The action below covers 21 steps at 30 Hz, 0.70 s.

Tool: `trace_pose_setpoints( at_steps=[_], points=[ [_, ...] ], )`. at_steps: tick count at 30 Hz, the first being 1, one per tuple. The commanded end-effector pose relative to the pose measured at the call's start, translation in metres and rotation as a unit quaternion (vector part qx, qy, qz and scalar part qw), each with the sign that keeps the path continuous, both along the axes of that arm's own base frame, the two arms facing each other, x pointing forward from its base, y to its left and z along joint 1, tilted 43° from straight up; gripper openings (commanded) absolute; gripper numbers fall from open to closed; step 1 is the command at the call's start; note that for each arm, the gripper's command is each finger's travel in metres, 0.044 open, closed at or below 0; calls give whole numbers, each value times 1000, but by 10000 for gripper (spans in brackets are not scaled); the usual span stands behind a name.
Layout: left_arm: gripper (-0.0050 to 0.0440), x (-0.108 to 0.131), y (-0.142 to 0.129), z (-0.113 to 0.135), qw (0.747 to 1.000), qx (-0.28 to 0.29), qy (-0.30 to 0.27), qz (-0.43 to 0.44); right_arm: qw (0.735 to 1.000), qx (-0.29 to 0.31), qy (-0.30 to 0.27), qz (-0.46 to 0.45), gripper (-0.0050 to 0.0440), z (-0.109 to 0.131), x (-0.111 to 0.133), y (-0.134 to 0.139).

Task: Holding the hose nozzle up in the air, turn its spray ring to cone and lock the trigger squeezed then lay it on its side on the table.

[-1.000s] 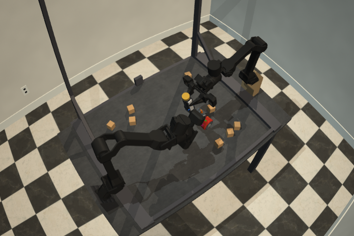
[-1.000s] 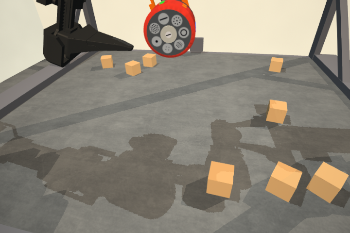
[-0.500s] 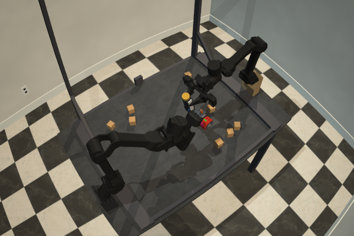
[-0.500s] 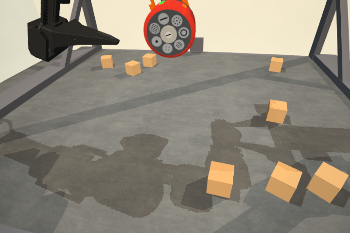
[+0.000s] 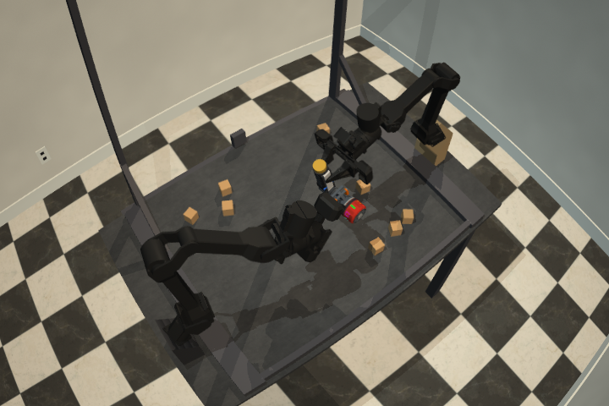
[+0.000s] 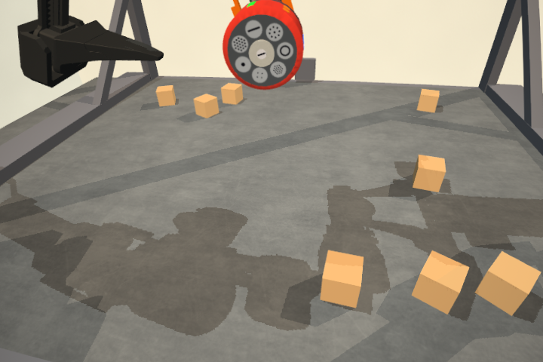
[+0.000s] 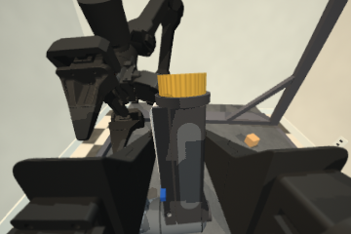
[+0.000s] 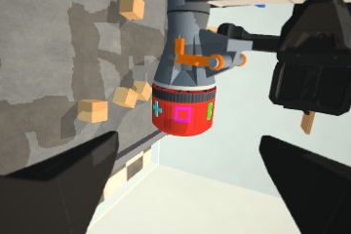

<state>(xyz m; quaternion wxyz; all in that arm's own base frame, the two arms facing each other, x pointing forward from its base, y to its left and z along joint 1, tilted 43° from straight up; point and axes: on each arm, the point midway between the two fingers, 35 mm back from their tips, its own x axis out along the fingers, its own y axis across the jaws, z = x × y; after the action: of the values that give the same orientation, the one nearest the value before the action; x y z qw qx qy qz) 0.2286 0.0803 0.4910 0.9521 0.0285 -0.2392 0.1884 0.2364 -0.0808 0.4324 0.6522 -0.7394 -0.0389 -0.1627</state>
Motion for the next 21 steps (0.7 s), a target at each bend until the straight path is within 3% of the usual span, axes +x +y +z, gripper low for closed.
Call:
trace_pose_setpoints(
  at_steps=[1, 21],
  points=[
    [170, -14, -4, 15, 1000, 9, -24, 1, 1000, -3, -7, 0, 414, 1, -13, 4],
    [170, -14, -4, 15, 1000, 10, -24, 1, 1000, -2, -5, 0, 414, -3, -22, 5]
  ],
)
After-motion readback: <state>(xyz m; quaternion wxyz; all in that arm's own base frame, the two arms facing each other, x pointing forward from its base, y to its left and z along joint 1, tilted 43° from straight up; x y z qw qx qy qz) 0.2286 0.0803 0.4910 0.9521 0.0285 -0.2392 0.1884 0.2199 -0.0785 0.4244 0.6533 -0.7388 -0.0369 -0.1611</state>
